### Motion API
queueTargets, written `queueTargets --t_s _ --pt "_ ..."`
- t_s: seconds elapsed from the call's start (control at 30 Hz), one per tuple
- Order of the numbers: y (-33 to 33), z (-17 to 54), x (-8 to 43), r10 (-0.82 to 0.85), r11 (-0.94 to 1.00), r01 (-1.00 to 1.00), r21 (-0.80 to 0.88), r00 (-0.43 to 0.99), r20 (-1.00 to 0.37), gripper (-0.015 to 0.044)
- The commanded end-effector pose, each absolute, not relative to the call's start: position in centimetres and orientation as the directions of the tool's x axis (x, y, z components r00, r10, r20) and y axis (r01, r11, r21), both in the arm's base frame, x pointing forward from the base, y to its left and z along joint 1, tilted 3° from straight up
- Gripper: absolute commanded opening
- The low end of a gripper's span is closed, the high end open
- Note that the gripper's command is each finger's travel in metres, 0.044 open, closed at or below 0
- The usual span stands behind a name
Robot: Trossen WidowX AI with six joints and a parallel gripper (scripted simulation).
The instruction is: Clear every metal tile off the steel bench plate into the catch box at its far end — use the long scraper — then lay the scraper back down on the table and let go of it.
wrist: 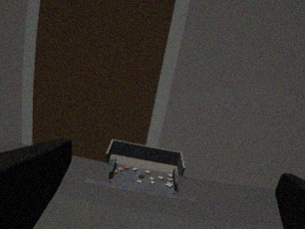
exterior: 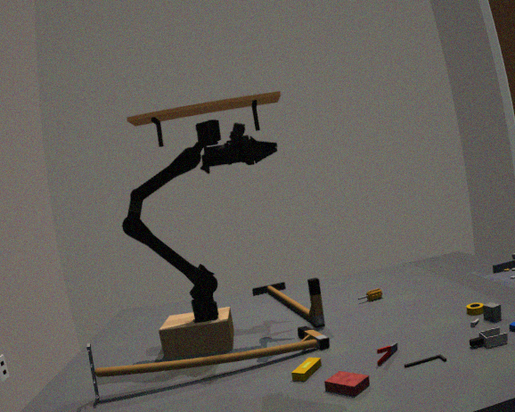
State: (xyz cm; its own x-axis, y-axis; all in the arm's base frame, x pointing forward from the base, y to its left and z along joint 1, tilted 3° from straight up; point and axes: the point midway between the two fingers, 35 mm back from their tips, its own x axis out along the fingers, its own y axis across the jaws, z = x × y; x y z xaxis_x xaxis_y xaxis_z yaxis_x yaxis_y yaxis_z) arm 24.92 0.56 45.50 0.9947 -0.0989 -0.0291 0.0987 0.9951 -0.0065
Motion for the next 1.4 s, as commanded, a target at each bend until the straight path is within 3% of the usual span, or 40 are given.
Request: queueTargets --t_s 0.0,0.67,1.37 --pt "1.8 45.1 24.8 -0.039 0.999 0.038 -0.018 0.998 -0.050 0.0440" --pt "9.2 42.6 22.5 0.308 0.947 -0.319 -0.037 0.935 -0.174 0.0440" --pt "15.4 40.0 17.6 0.611 0.762 -0.648 -0.027 0.731 -0.304 0.0440"
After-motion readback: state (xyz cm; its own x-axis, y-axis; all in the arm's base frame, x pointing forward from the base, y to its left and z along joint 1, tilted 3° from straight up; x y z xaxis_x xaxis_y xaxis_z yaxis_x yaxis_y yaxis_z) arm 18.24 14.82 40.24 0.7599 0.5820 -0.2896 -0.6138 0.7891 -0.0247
